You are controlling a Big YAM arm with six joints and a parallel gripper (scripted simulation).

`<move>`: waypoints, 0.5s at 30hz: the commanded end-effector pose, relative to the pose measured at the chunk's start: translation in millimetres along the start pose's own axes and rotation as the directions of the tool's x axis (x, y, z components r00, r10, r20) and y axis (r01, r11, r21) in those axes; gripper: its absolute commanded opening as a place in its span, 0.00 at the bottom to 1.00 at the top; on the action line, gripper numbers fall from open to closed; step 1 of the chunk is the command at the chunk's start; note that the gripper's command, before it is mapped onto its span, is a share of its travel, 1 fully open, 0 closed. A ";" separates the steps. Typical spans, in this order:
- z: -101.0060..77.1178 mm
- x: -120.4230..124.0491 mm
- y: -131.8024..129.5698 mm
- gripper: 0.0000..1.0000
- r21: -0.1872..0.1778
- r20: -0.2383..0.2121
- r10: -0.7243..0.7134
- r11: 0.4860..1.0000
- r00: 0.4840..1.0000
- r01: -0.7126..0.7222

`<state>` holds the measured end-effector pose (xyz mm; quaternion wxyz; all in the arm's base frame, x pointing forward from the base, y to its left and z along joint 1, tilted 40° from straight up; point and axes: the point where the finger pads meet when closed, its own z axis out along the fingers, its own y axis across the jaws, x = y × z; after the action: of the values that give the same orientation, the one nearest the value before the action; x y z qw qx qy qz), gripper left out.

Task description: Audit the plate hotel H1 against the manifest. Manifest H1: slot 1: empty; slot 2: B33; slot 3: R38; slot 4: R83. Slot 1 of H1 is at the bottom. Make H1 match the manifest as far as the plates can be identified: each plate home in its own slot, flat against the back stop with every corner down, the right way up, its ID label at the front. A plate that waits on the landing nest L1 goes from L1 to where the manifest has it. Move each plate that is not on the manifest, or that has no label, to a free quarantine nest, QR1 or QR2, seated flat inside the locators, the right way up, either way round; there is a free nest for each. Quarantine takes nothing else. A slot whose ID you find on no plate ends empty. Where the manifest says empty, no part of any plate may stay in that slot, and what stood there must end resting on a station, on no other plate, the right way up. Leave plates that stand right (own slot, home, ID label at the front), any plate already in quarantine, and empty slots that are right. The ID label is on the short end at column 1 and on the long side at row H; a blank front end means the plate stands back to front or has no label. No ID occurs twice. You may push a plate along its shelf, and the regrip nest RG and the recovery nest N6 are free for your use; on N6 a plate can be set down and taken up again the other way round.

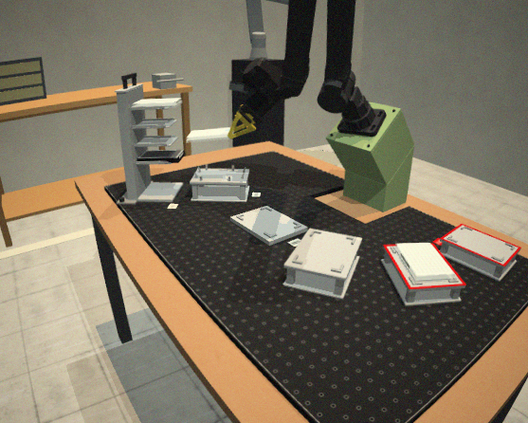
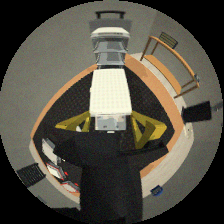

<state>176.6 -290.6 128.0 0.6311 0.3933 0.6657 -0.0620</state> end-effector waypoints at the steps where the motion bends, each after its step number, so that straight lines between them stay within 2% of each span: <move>1: 10.7 -17.8 0.3 0.86 -0.010 0.016 -0.005 1.000 1.000 0.005; 7: 13.7 -20.5 0.4 0.86 -0.010 0.016 -0.005 1.000 1.000 0.005; 8: 13.3 -25.7 1.6 0.86 -0.013 0.030 -0.016 1.000 0.999 0.016; 11: 16.7 -22.8 0.3 0.86 -0.010 0.014 -0.003 1.000 1.000 0.003; 15: 19.2 -27.0 1.0 0.86 -0.011 0.018 -0.006 1.000 1.000 0.006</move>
<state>183.0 -300.0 133.8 0.6307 0.3936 0.6659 -0.0617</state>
